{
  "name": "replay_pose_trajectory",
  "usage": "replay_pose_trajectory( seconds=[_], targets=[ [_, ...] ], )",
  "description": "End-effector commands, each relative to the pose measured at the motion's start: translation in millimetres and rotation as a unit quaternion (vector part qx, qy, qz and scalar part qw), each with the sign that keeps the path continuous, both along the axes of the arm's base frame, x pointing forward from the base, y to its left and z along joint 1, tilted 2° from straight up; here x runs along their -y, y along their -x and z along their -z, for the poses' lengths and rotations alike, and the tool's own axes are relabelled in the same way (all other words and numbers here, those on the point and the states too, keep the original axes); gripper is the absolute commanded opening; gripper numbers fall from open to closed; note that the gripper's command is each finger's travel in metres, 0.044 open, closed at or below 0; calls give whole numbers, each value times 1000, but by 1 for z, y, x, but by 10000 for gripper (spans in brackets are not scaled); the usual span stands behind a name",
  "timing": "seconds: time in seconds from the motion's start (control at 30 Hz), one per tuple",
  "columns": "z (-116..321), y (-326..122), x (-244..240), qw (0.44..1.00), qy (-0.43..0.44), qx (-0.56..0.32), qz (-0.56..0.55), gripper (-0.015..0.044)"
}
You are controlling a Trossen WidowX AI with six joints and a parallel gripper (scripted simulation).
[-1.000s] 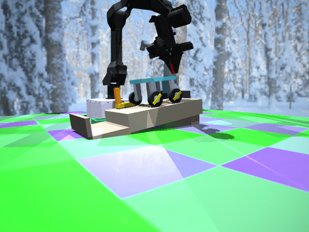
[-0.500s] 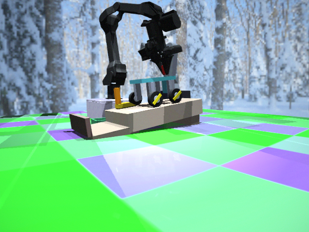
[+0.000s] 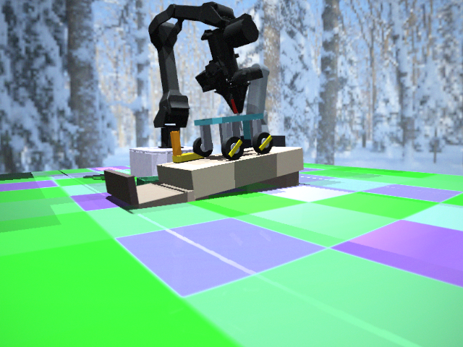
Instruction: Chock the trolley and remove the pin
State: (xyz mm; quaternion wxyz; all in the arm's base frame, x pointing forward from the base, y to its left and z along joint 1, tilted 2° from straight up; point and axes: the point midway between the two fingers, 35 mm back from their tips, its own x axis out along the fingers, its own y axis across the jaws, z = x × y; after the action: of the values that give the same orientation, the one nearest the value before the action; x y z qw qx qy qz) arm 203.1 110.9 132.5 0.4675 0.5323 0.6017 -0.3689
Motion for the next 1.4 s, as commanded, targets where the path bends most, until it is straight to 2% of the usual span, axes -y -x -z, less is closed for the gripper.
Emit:
replay_pose_trajectory(
  seconds=[0.0,1.37],
  targets=[
    [3,-1,12,1000,0,-4,-1,0],
    [30,-26,164,1000,6,-3,-1,0]
  ],
)
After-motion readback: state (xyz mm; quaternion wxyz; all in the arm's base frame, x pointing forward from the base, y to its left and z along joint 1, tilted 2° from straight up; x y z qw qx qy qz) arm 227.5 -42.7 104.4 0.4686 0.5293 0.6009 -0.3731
